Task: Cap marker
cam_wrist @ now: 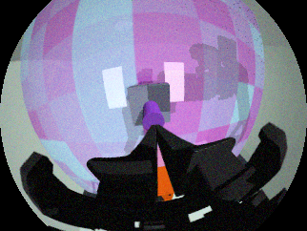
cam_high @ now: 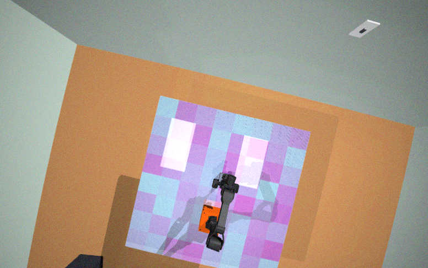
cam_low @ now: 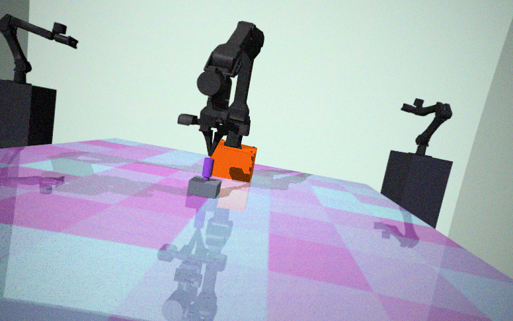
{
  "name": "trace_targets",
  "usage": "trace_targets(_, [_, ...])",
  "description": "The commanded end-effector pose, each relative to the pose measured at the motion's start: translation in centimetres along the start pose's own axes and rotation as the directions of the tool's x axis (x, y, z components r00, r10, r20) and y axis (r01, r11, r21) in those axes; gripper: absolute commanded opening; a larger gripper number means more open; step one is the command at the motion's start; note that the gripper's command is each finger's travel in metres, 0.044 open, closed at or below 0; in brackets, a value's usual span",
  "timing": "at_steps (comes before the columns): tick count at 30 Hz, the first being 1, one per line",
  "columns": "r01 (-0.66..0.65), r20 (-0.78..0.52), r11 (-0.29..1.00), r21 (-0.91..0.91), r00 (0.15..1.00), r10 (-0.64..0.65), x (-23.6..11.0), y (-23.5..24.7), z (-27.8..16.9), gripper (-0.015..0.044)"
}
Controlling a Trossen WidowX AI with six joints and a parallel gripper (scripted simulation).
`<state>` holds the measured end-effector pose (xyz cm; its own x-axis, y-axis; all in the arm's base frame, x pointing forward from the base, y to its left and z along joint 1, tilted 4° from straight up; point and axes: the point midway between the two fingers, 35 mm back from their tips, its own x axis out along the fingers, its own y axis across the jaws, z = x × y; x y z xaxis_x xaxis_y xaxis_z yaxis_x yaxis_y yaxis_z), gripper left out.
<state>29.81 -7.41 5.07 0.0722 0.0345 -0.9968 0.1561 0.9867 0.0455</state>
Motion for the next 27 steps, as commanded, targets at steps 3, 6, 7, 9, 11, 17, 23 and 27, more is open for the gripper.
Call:
trace_targets(3, [0.003,0.024,1.000,-0.004,1.000,-0.003,-7.8,0.0,0.2,0.0000])
trace_targets(6, [0.003,0.024,1.000,-0.004,1.000,-0.003,-8.1,0.0,0.1,0.0000])
trace_targets(7, [0.003,0.024,1.000,-0.004,1.000,-0.003,-8.1,0.0,0.1,0.0000])
trace_targets(9, [0.003,0.024,1.000,-0.004,1.000,-0.003,-8.1,0.0,0.1,0.0000])
trace_targets(11, [0.003,0.024,1.000,-0.004,1.000,-0.003,-8.1,0.0,0.1,0.0052])
trace_targets(17, [0.003,0.024,1.000,-0.004,1.000,-0.003,-8.1,0.0,0.1,0.0210])
trace_targets(23, [0.003,0.024,1.000,-0.004,1.000,-0.003,-8.1,0.0,0.1,0.0368])
trace_targets(27, [0.003,0.024,1.000,-0.004,1.000,-0.003,-8.1,0.0,0.1,0.0440])
